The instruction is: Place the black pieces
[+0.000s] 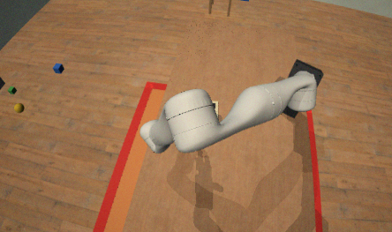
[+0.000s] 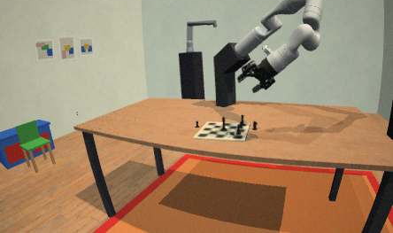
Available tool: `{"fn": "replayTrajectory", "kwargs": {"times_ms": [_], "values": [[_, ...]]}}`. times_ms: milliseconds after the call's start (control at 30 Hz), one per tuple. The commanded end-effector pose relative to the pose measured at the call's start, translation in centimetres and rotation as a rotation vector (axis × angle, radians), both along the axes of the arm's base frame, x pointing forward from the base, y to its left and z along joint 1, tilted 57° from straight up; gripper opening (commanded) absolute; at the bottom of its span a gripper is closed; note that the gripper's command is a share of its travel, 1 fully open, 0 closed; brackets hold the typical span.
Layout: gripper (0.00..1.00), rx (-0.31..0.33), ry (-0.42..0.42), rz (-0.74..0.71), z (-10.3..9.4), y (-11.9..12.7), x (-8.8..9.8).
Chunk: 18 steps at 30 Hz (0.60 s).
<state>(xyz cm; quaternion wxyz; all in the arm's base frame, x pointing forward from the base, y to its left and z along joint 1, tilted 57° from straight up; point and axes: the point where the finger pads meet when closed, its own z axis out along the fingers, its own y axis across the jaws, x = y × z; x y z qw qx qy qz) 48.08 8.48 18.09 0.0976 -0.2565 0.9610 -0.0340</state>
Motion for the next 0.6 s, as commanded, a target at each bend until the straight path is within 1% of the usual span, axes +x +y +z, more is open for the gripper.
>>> {"fn": "replayTrajectory", "kwargs": {"times_ms": [0, 133, 167, 333, 367, 533, 567], "values": [[1.0, -0.002, -0.011, 0.034, -0.1, 0.8, 0.0], [1.0, -0.002, -0.011, 0.034, -0.1, 0.8, 0.0], [1.0, -0.005, -0.027, 0.078, -0.1, 1.7, 0.1], [1.0, -0.005, -0.027, 0.078, -0.1, 1.7, 0.1], [1.0, -0.008, -0.043, 0.122, -0.2, 2.6, 0.2], [1.0, -0.008, -0.043, 0.122, -0.2, 2.6, 0.2], [1.0, -0.01, -0.058, 0.164, -0.3, 3.5, 0.3]]}}
